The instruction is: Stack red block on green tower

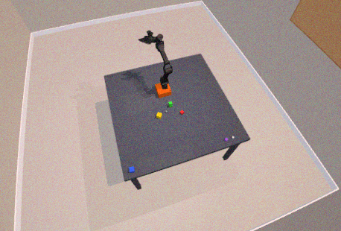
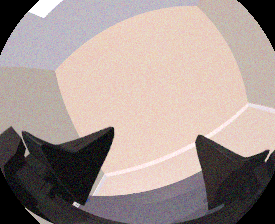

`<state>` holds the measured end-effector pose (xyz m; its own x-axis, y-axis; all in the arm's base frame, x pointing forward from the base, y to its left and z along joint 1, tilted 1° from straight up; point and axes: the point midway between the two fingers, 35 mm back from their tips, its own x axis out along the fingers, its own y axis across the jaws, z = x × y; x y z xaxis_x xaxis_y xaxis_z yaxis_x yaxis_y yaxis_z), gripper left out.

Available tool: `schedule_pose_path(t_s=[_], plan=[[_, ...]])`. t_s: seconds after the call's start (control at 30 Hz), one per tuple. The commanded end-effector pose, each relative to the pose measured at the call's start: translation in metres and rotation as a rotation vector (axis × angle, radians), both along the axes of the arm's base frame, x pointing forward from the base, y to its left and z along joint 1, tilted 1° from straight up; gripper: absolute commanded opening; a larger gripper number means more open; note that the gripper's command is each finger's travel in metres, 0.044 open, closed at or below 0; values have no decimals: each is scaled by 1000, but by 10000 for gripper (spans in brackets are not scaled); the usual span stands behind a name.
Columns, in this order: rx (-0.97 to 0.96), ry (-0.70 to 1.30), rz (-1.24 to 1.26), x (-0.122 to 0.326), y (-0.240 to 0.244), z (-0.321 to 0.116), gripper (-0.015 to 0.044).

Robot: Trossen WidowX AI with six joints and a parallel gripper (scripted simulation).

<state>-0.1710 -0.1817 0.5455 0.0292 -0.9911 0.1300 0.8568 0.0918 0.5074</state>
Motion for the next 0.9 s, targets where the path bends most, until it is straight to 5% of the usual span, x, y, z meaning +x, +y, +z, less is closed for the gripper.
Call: schedule_pose_path(t_s=[0.0,0.87], plan=[[-1,-1,1,0,0,0,426],[7,-169,311,54,-109,-31,440]])
